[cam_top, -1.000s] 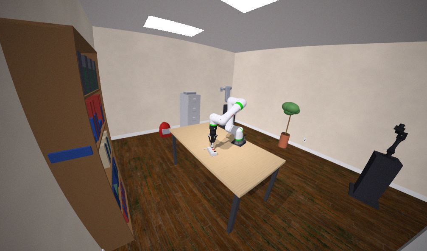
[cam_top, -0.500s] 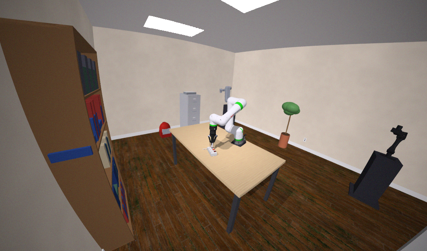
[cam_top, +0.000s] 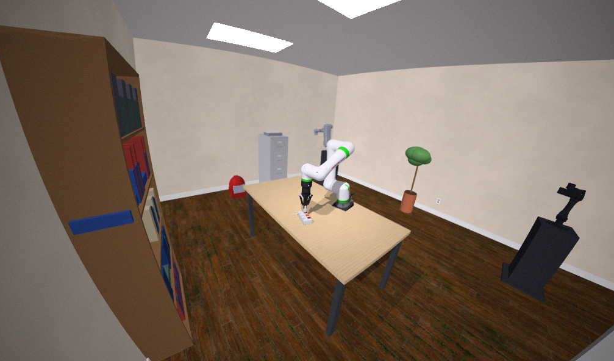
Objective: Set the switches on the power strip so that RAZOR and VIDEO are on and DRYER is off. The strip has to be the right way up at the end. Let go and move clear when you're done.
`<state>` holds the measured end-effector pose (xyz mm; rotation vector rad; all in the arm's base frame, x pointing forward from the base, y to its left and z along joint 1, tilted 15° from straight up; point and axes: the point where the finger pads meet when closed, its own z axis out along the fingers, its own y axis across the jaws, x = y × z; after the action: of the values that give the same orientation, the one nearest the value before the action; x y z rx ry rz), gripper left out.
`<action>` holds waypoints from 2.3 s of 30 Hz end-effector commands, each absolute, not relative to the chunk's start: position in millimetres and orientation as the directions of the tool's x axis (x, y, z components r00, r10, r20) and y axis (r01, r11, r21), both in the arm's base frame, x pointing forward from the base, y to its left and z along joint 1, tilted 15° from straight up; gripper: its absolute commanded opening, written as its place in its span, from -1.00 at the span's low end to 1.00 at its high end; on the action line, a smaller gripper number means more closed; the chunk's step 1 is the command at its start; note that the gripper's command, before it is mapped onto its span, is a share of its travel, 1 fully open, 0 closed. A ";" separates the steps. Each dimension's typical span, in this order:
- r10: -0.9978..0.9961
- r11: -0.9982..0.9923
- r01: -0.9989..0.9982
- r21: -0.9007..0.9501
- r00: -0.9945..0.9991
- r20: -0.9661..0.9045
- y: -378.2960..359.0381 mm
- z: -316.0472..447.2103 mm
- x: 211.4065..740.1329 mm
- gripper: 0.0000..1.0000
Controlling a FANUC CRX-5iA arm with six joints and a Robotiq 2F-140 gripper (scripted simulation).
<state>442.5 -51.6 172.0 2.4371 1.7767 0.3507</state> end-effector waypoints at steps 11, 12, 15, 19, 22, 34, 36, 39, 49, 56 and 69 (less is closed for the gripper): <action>0.949 -0.312 0.925 0.220 0.290 0.123 -51.6 172.3 442.7 -1.00; 0.949 -0.312 0.925 0.220 0.290 0.123 -51.6 172.3 442.7 -1.00; 0.949 -0.312 0.925 0.220 0.290 0.123 -51.6 172.3 442.7 -1.00; 0.949 -0.312 0.925 0.220 0.290 0.123 -51.6 172.3 442.7 -1.00; 0.949 -0.312 0.925 0.220 0.290 0.123 -51.6 172.3 442.7 -1.00; 0.949 -0.312 0.925 0.220 0.290 0.123 -51.6 171.0 443.0 -1.00; 0.949 -0.312 0.925 0.220 0.290 0.123 -51.5 170.3 443.2 -1.00; 0.949 -0.312 0.925 0.220 0.290 0.123 -51.5 169.1 443.5 -1.00; 0.949 -0.312 0.925 0.220 0.290 0.123 -51.3 165.4 444.4 -1.00; 0.949 -0.312 0.925 0.220 0.290 0.123 -51.2 163.5 444.9 -1.00; 0.949 -0.312 0.925 0.220 0.290 0.123 -51.2 163.1 445.0 -1.00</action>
<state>445.1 -51.3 163.5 2.4361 1.7762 0.3516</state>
